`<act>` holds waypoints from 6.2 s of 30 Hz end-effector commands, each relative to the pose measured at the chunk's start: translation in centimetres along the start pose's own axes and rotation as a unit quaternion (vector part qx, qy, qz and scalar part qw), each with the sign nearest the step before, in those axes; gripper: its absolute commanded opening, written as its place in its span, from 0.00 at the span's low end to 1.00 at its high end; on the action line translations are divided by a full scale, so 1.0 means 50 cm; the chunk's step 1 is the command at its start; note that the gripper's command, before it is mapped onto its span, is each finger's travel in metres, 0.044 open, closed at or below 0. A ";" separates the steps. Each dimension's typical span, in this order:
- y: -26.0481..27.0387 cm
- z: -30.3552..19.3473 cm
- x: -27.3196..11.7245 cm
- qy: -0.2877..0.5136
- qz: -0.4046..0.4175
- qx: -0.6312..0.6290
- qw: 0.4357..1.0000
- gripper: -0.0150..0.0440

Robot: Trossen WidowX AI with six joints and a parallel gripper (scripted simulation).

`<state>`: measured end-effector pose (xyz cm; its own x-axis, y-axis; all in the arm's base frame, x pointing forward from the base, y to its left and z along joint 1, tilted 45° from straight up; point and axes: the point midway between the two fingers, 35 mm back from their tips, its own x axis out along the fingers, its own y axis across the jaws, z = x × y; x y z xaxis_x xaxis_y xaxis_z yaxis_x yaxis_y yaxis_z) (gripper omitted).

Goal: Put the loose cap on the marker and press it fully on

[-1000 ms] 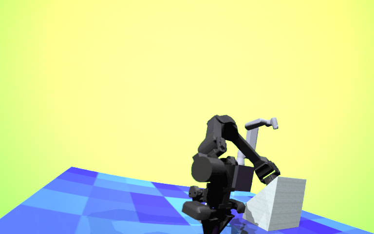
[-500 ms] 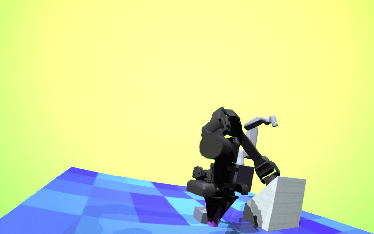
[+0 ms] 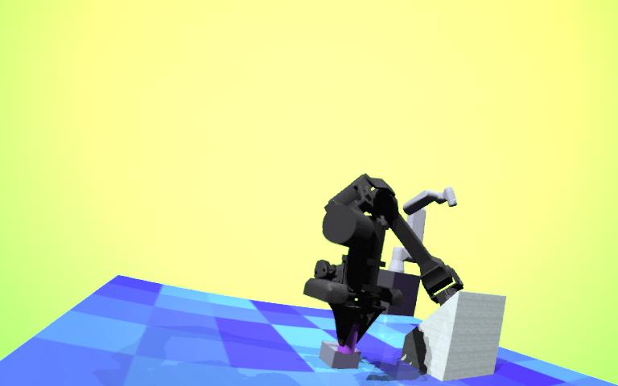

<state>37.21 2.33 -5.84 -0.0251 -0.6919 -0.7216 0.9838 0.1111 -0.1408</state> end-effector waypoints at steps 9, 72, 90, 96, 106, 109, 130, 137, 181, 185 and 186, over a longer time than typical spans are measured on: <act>-0.039 0.056 -0.025 -0.002 -0.003 -0.004 1.000 0.25; -0.218 0.226 -0.043 -0.003 -0.005 -0.006 1.000 0.25; -0.219 0.225 0.015 -0.004 -0.005 -0.006 1.000 0.25; -0.220 0.228 0.031 -0.005 -0.005 -0.006 1.000 0.25; -0.221 0.228 0.033 -0.005 -0.005 -0.006 1.000 0.25; -0.219 0.227 0.032 -0.003 -0.005 -0.007 1.000 0.34; -0.216 0.225 -0.112 -0.001 -0.005 -0.007 1.000 1.00; -0.217 0.225 -0.115 -0.001 -0.005 -0.119 0.993 0.82; -0.218 0.227 -0.036 0.000 -0.007 -0.605 0.796 0.25; -0.218 0.227 -0.024 0.000 -0.007 -0.605 0.796 0.25; -0.218 0.227 -0.022 0.000 -0.007 -0.605 0.796 0.25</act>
<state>28.76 -5.80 4.58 -0.0275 -0.6950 -0.7185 0.0961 0.7136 -0.6939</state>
